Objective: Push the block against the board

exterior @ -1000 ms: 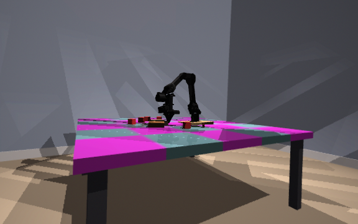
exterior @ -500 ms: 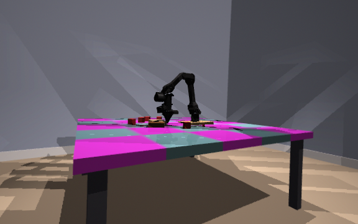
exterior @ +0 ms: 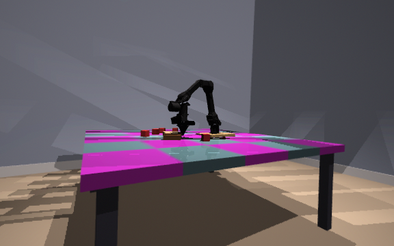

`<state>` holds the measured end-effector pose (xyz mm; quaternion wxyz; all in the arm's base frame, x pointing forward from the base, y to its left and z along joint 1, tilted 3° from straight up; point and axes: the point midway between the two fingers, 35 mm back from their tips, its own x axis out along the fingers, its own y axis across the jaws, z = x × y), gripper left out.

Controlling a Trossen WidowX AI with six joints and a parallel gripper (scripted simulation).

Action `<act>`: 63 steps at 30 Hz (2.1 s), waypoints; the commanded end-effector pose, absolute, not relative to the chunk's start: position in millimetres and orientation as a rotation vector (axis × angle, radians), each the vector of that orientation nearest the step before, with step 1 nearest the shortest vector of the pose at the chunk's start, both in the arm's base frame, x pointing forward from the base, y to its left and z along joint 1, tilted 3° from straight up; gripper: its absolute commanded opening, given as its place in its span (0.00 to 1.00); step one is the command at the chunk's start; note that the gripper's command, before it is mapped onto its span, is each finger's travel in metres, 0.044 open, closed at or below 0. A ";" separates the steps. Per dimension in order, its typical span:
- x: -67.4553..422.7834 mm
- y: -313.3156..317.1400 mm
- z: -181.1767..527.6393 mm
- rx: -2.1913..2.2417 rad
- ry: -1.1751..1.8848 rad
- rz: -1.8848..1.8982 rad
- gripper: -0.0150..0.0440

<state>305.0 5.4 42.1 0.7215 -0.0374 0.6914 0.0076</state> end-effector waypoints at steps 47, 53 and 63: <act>267.9 4.5 89.9 -0.087 1.531 0.018 0.25; 270.6 -3.8 90.5 0.010 1.529 -0.076 0.25; 277.0 -28.4 92.4 0.286 1.499 -0.342 0.25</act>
